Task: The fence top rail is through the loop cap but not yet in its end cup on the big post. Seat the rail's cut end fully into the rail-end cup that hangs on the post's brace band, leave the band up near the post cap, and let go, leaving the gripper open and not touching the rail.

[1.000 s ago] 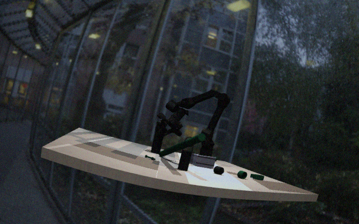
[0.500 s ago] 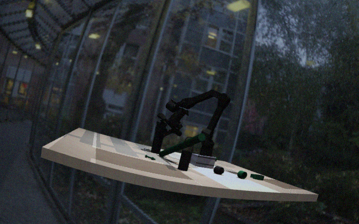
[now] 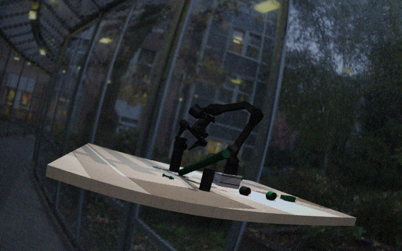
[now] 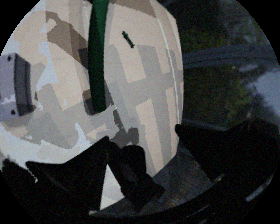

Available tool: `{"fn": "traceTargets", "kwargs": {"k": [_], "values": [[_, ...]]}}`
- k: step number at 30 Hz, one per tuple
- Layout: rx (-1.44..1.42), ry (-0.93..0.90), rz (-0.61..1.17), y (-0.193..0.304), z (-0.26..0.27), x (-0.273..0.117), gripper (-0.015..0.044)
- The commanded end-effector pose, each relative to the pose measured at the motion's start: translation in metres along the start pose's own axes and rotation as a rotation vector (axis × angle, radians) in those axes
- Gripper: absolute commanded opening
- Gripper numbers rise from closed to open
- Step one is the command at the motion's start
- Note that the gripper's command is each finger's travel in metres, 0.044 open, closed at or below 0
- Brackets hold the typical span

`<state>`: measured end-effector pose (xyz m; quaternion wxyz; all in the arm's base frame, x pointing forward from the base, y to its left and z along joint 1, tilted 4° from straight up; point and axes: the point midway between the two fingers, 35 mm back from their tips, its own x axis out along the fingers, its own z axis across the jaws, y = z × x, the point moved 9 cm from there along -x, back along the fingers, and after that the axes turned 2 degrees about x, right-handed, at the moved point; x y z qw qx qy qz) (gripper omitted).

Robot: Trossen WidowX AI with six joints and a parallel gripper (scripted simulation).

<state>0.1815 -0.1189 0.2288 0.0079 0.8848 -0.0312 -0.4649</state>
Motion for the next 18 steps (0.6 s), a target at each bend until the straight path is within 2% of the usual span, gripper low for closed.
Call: {"fn": "traceTargets", "kwargs": {"k": [1,18], "values": [[0.046,-0.005,-0.002,-0.003,-0.002,0.000,0.0440],[1.216,-0.027,0.020,-0.099,-0.032,-0.062,0.0440]]}}
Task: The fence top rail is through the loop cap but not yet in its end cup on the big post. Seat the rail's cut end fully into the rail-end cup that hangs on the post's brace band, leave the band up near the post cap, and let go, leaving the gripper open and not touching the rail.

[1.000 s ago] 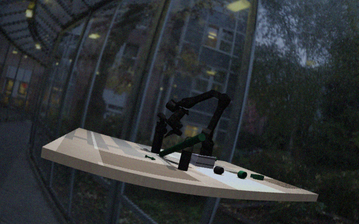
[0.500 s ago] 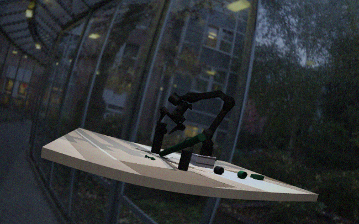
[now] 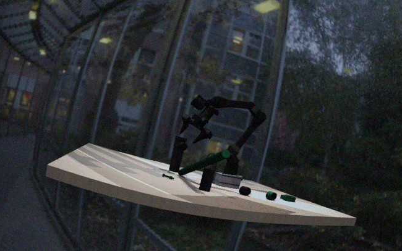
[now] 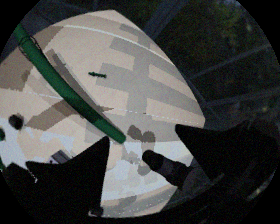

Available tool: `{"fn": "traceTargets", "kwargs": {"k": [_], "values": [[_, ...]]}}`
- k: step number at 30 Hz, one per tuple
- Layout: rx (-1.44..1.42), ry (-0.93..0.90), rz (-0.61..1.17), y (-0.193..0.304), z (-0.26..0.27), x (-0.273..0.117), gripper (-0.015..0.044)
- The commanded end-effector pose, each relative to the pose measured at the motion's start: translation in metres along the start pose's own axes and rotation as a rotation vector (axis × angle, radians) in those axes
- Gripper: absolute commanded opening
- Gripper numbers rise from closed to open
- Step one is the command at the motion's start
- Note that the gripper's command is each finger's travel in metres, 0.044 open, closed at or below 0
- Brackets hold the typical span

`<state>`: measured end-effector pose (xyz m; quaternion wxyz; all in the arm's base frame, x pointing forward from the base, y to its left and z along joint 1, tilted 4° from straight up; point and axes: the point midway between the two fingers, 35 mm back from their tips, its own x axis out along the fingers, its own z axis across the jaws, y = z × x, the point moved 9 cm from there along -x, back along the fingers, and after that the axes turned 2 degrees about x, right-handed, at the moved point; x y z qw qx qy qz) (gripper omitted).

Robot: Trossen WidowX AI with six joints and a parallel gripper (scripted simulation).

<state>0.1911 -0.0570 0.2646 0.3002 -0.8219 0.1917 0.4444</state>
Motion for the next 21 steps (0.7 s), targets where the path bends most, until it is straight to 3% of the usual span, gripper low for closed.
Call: {"fn": "traceTargets", "kwargs": {"k": [1,8,21], "values": [[0.577,0.021,-0.003,-0.035,0.027,-0.038,0.0440],[0.886,0.028,-0.025,-0.046,0.042,-0.060,0.0440],[0.891,0.028,-0.026,-0.046,0.042,-0.060,0.0440]]}}
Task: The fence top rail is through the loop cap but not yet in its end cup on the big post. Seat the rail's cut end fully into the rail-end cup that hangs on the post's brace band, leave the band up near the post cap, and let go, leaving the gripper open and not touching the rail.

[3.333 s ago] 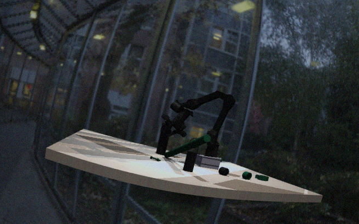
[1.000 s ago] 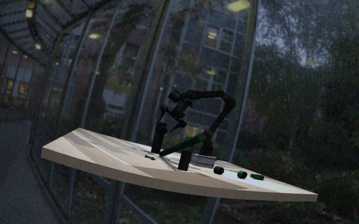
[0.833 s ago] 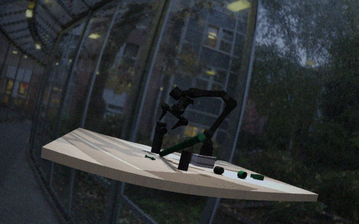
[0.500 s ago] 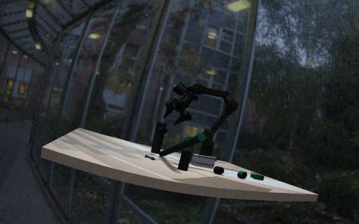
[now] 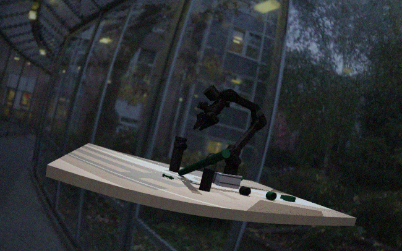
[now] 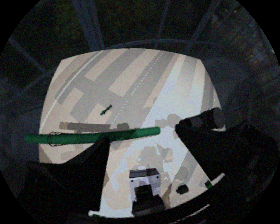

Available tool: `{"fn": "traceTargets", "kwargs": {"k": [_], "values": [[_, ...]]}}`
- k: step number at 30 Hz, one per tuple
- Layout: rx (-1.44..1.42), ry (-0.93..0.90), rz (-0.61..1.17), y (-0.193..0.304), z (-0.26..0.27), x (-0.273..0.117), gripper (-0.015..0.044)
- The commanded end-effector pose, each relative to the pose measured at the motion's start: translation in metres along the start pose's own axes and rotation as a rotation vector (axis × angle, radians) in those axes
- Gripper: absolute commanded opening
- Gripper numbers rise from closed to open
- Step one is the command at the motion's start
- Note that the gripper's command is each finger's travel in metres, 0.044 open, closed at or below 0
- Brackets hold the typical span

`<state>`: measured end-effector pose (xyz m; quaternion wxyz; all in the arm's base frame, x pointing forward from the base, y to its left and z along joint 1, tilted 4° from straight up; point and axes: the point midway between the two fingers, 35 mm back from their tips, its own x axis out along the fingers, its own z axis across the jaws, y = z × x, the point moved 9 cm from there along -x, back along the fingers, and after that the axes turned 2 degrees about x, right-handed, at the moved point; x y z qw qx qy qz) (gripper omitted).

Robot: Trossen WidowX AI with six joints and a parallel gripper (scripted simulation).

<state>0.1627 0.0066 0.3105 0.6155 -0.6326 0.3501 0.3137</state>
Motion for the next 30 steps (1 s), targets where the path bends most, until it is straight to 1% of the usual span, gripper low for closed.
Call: {"fn": "traceTargets", "kwargs": {"k": [1,4,7,13,20,22,30], "values": [[0.043,0.007,-0.002,0.001,0.001,-0.003,0.0440],[-0.006,0.006,0.015,0.000,0.002,0.001,0.0440],[-0.196,-0.004,0.076,-0.003,0.004,0.015,0.0440],[-0.784,-0.107,0.254,-0.006,0.012,0.061,0.0440],[-1.441,-0.363,0.401,0.001,0.020,0.112,0.0440],[-1.502,-0.395,0.410,0.002,0.021,0.116,0.0440],[-1.502,-0.395,0.410,0.002,0.021,0.116,0.0440]]}}
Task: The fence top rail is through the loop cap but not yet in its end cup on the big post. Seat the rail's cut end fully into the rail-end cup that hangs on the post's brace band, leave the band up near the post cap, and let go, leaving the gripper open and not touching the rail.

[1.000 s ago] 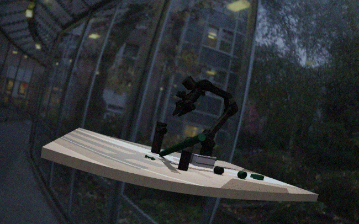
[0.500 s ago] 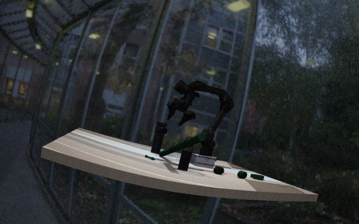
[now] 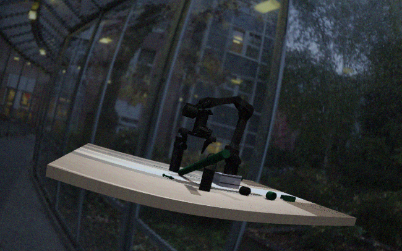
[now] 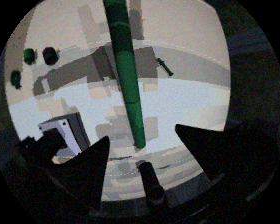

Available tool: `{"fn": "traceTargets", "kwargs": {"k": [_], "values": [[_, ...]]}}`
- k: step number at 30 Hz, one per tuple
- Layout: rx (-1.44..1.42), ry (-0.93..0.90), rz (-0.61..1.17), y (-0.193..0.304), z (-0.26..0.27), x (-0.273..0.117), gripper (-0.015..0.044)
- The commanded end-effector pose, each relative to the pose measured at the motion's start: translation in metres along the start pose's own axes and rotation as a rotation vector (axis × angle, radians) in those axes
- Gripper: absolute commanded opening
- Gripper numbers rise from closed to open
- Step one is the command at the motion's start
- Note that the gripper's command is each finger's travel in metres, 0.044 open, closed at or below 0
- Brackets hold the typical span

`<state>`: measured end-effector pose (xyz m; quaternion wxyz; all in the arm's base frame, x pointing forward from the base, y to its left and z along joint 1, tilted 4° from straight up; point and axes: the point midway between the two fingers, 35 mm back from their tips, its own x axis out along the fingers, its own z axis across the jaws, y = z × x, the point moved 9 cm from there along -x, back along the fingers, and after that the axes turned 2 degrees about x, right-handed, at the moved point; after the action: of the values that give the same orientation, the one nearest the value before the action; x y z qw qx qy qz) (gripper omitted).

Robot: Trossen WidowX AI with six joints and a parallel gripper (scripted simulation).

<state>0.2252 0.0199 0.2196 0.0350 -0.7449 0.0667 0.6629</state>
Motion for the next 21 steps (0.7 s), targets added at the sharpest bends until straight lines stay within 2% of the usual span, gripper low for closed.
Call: {"fn": "traceTargets", "kwargs": {"k": [1,5,10,21], "values": [[-0.081,-0.036,0.000,-0.001,0.000,0.008,0.0440],[-0.081,-0.036,0.000,-0.001,0.000,0.010,0.0440],[-0.081,-0.036,0.000,-0.001,0.001,0.041,0.0440],[-0.081,-0.036,0.000,-0.001,0.002,0.058,0.0440]]}}
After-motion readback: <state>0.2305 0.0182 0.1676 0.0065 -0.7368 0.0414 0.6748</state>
